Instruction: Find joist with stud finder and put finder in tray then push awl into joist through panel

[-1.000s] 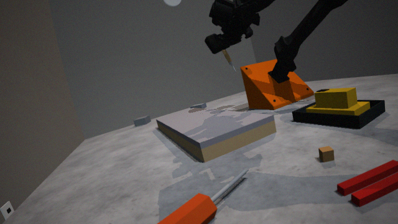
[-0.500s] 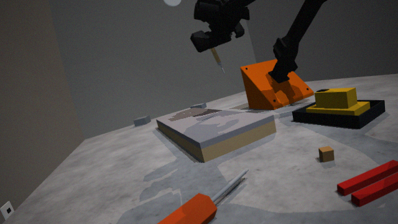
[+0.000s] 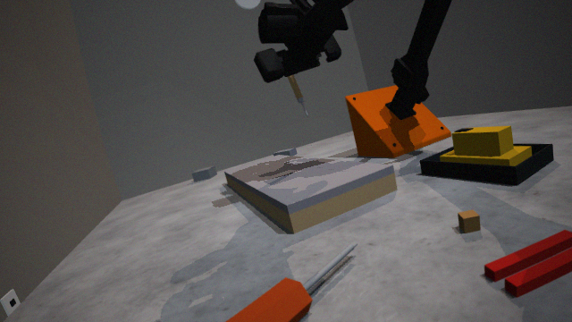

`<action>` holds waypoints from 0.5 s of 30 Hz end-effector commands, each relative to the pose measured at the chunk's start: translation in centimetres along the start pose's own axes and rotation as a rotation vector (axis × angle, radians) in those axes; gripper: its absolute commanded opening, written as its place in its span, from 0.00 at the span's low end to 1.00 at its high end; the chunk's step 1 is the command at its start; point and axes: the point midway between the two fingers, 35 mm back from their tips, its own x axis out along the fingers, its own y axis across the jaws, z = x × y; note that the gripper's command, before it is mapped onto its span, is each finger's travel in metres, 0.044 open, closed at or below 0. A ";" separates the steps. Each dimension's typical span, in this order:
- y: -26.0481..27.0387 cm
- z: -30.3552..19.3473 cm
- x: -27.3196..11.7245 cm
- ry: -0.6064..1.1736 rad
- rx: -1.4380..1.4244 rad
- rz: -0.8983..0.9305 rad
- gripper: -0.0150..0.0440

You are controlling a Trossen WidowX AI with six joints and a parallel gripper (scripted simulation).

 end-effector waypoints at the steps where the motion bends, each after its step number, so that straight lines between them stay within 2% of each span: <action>1: 1.5 -0.2 -0.9 -0.018 0.022 0.002 0.25; 15: 5.9 -2.4 -4.1 -0.058 0.089 0.004 0.25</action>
